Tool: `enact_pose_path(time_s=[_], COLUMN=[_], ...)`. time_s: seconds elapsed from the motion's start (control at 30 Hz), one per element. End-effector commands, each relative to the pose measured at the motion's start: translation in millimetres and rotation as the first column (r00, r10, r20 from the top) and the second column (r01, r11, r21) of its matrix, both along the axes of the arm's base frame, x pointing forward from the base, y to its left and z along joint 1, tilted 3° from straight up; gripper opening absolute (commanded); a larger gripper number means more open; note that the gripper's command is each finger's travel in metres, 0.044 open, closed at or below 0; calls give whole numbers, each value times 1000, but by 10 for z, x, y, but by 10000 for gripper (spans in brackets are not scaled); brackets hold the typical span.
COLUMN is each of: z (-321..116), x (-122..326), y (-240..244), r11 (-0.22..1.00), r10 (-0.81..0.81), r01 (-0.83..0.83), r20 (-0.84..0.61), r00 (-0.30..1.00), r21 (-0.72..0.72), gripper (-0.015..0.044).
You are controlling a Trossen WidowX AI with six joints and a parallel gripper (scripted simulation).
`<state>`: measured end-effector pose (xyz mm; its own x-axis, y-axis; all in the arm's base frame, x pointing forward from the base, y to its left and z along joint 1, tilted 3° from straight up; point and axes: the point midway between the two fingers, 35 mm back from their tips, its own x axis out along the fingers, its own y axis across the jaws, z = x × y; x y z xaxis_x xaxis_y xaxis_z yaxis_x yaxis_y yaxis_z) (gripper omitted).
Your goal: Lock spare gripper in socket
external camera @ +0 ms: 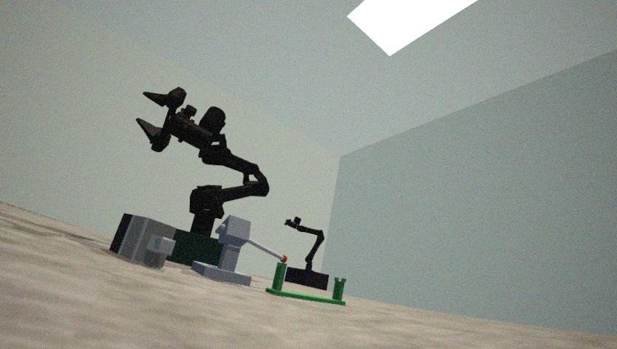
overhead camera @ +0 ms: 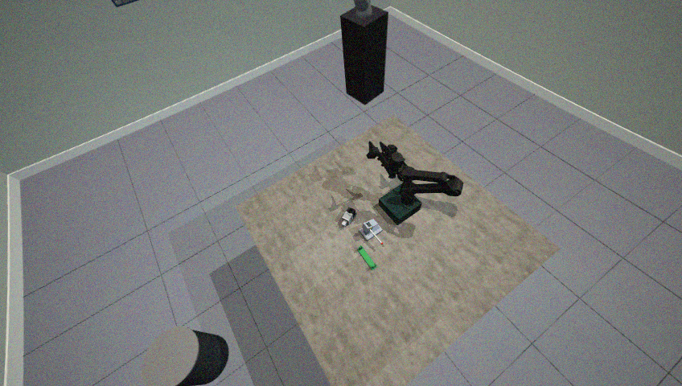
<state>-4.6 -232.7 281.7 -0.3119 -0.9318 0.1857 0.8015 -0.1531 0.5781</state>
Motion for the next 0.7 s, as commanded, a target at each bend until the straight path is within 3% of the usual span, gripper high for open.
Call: enact_pose_path(time_s=[0.0, 0.1, 0.27, 0.47, 0.67], z=[-2, -43, -211, -513, -860], x=[25, 384, 1209, 2138, 2829], y=[-11, -143, -218, 85, 751], r11=[1000, 982, 856, 637, 451], r10=[8, 142, 479, 768, 724], r01=[-8, -115, -274, -312, -216], r20=[-12, -178, -471, -615, -497], r00=[1000, 974, 741, 179, -478], r21=[10, 152, 438, 704, 866], gripper=[374, 300, 300, 300, 300])
